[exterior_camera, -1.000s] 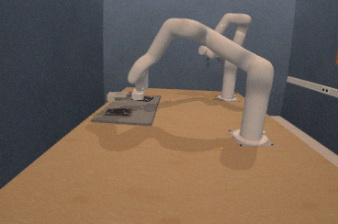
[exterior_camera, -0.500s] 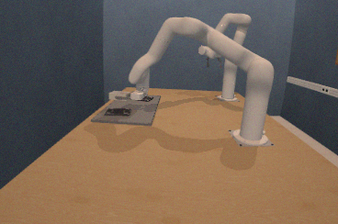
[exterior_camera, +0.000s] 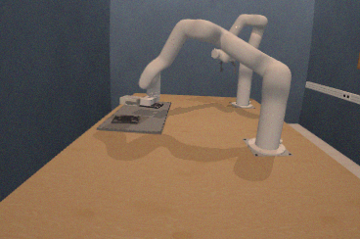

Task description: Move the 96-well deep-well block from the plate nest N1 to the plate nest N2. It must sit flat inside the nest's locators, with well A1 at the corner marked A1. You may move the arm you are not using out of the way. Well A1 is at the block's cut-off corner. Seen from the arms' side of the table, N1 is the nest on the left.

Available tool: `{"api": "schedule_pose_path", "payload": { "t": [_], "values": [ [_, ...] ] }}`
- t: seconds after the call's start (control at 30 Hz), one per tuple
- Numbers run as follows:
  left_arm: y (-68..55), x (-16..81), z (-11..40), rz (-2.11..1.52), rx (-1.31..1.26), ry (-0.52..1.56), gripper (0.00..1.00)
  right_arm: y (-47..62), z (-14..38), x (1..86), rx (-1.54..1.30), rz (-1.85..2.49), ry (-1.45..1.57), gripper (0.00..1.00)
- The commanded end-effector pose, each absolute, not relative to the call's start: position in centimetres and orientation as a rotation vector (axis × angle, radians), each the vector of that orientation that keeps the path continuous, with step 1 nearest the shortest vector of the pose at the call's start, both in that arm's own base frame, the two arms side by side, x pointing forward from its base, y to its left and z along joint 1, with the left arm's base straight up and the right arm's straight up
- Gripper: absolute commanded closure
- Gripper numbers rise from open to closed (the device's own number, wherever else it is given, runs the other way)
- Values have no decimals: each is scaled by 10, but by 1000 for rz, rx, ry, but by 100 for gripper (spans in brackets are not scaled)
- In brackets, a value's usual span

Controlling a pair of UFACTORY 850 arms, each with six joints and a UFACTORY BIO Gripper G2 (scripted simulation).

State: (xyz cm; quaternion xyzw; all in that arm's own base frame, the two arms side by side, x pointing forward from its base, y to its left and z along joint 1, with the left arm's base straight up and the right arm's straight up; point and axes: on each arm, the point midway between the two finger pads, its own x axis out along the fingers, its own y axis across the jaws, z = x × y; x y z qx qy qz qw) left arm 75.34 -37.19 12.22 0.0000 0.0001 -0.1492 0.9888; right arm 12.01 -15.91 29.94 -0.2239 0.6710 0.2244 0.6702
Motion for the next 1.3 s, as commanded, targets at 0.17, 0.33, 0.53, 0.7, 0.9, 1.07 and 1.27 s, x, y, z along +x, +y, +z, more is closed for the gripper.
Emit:
{"api": "schedule_pose_path", "payload": {
  "t": [0.17, 0.33, 0.53, 0.7, 0.9, 1.07, 1.27],
  "values": [
    [-397, 747, 124, -300, -1, -2, 100, -159, 300, 121, -505, 505, 1512, 0],
    [-413, 742, 124, -300, -1, -2, 100, -159, 300, 121, -505, 505, 1512, 0],
    [-432, 736, 124, -300, -1, -2, 100, -159, 300, 121, -505, 505, 1512, 0],
    [-442, 733, 124, -300, -1, -2, 100, -159, 300, 121, -505, 505, 1512, 0],
    [-461, 727, 124, -300, -1, -2, 100, -159, 300, 121, -505, 505, 1512, 0],
    [-477, 723, 124, -300, -1, -2, 100, -159, 300, 121, -505, 505, 1512, 0],
    [-490, 719, 124, -300, -1, -2, 100, -159, 300, 121, -505, 505, 1512, 0]
  ]
}}
